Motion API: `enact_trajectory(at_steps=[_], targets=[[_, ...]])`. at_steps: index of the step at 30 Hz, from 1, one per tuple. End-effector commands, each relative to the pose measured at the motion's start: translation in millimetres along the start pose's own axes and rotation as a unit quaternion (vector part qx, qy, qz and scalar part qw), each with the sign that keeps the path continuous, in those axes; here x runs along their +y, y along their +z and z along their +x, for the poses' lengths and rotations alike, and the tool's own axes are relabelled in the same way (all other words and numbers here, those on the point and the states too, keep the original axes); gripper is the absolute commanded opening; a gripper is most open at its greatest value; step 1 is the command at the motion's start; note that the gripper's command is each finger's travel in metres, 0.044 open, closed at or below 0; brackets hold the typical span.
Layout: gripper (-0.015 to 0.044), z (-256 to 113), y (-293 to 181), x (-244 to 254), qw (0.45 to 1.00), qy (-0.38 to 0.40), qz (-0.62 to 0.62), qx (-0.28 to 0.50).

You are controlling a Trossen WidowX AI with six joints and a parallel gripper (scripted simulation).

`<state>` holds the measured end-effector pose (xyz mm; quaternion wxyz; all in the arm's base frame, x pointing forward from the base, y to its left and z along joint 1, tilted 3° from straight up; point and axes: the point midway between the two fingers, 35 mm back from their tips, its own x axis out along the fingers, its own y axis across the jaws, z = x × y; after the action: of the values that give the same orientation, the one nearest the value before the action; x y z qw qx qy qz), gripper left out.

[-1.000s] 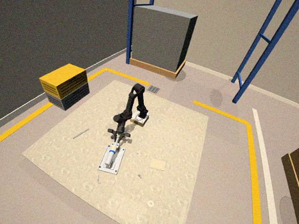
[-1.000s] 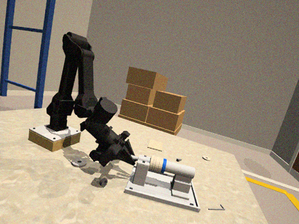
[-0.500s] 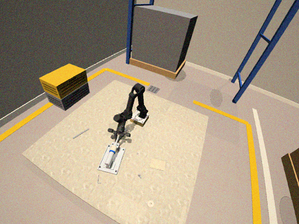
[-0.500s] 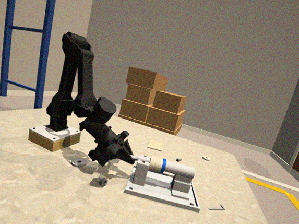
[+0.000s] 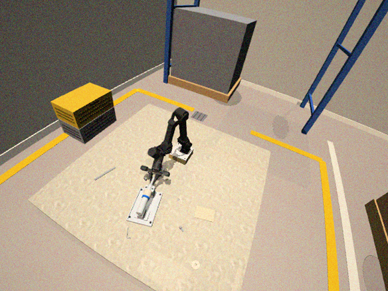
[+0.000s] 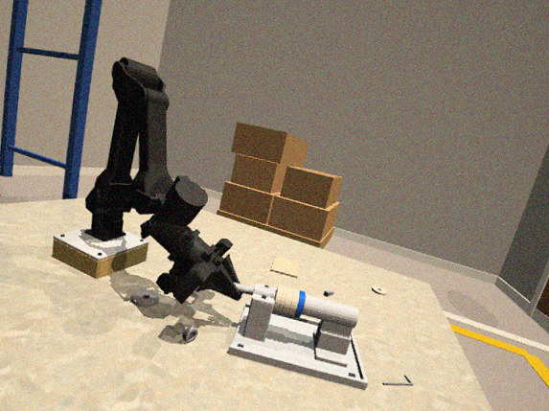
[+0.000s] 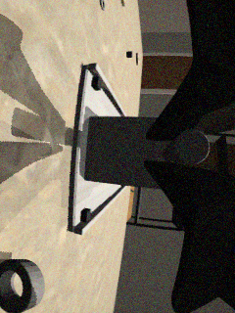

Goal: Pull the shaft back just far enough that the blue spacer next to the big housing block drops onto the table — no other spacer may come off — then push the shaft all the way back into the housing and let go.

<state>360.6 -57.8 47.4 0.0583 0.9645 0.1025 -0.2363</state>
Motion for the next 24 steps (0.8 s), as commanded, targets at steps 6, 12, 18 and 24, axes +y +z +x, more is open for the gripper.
enact_trajectory(at_steps=[6,12,18,24], targets=[[0.0,-2.3,1.7,-0.4,1.0,-0.001,-0.001,-0.001],[0.0,-3.0,2.1,-0.4,1.0,-0.001,-0.001,-0.001],[0.0,-3.6,2.5,-0.4,1.0,-0.001,-0.001,-0.001],[0.0,-4.3,2.9,-0.4,1.0,-0.001,-0.001,-0.001]])
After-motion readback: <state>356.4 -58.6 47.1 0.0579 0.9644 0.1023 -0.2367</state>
